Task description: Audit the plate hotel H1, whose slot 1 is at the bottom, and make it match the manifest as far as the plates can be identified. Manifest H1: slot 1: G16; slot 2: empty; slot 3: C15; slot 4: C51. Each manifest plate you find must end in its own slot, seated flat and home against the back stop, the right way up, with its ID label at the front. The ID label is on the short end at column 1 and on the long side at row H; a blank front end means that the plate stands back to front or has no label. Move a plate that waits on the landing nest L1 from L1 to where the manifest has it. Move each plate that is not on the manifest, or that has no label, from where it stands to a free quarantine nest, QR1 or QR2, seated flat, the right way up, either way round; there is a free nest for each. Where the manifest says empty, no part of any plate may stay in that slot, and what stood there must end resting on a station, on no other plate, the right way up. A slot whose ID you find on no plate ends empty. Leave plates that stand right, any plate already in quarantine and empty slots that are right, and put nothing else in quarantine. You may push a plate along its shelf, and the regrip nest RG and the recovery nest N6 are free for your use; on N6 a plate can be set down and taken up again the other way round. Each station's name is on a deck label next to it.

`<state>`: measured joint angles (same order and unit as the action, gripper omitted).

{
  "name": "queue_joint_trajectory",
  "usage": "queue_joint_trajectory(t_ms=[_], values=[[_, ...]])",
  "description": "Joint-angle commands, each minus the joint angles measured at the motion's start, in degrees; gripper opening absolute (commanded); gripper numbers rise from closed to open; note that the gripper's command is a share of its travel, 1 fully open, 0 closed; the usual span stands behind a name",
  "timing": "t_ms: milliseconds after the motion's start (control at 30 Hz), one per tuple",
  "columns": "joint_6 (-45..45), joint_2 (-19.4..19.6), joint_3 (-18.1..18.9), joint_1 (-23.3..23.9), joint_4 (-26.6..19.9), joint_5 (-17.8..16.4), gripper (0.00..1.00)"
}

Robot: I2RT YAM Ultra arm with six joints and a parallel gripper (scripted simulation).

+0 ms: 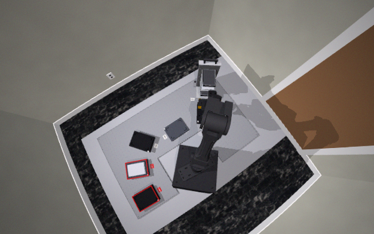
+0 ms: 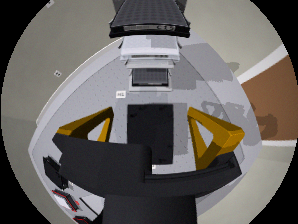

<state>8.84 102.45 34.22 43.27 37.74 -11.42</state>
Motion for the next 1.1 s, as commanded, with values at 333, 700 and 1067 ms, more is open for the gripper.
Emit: queue_joint_trajectory(t_ms=[333,700,1067], values=[[0.27,1.27,-1.7,0.42,4.73,-0.72,1.0],[0.24,5.53,-1.64,0.37,8.93,-0.68,1.0],[0.22,10.85,-1.22,0.32,13.81,-0.64,1.0]])
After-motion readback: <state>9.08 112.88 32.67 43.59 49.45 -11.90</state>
